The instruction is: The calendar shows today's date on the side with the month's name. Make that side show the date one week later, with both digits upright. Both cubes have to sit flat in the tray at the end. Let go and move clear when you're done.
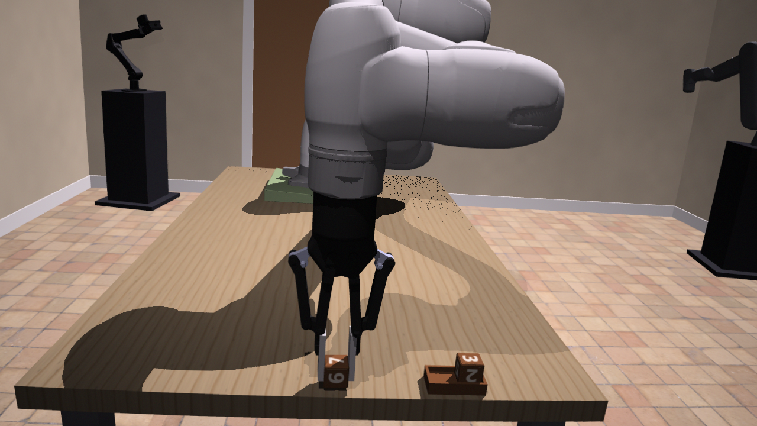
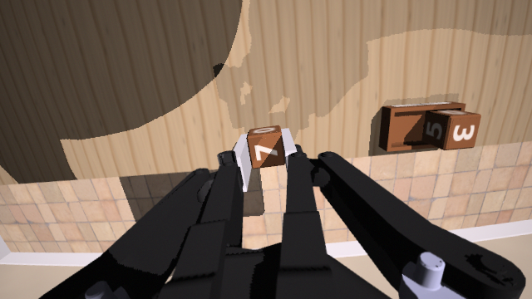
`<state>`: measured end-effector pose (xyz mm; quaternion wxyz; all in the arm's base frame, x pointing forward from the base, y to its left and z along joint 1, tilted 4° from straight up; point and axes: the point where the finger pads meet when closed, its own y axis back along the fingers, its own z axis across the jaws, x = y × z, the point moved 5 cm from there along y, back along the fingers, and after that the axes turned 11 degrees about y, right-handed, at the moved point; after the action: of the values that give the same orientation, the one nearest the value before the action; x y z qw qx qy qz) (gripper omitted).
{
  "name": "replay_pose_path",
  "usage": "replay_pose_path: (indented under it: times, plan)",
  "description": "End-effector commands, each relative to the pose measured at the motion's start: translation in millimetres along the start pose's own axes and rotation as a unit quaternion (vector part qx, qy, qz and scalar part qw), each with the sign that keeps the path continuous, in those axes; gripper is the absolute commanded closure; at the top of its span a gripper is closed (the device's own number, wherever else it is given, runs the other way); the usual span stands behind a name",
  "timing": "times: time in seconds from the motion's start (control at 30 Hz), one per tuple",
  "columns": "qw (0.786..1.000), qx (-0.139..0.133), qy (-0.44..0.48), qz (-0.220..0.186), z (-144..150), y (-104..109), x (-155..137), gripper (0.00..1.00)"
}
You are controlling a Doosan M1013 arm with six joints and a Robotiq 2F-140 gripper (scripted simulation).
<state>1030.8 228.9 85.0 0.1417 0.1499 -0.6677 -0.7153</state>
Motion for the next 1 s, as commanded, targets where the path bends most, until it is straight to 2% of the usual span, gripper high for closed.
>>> replay_pose_path:
  times: [0.0,0.97]
  plan:
    - [1.000,0.000,0.000,0.000,0.0,0.3,0.0,0.75]
    - [1.000,0.000,0.000,0.000,0.0,-3.5,0.0,0.75]
